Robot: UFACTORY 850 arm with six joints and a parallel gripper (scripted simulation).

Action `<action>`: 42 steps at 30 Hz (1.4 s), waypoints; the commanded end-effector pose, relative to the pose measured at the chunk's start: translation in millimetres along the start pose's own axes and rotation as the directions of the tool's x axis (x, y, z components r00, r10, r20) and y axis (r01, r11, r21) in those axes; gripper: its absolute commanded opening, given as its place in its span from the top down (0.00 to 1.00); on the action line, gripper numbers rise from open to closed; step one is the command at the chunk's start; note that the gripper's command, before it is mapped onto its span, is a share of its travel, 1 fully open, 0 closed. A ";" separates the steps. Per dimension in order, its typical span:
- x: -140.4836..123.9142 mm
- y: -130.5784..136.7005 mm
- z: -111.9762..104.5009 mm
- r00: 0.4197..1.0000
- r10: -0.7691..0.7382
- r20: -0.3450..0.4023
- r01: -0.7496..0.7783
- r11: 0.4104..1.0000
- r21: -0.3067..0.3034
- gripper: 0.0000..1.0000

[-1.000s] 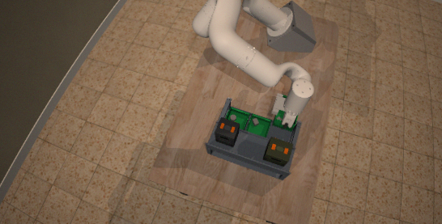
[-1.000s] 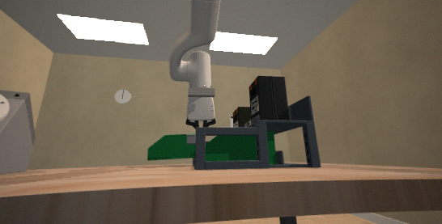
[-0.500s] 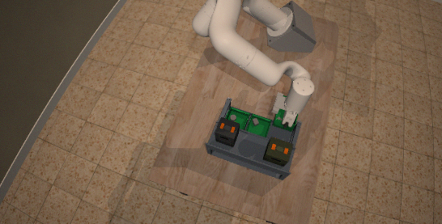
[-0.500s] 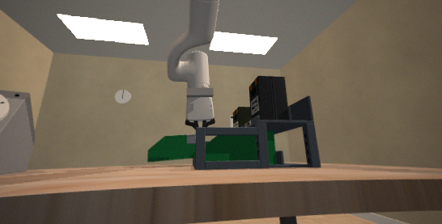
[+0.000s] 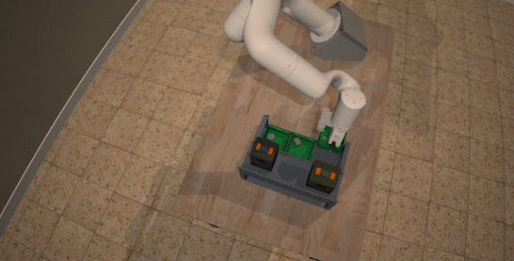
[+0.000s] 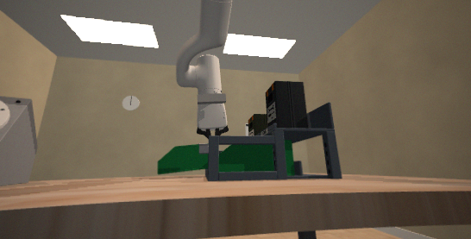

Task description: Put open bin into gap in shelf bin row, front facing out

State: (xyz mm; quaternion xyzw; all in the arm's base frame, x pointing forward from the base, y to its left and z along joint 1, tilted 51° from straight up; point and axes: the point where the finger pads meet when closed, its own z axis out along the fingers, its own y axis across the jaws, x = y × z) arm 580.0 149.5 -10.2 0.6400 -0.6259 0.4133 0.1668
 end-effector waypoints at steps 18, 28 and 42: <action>-0.2 0.4 -0.7 1.000 0.001 0.001 -0.001 0.999 0.037 1.00; -0.2 1.1 -0.6 1.000 0.001 0.001 -0.001 0.999 0.051 1.00; -0.2 1.6 -0.5 1.000 0.001 0.001 -0.001 0.998 0.060 1.00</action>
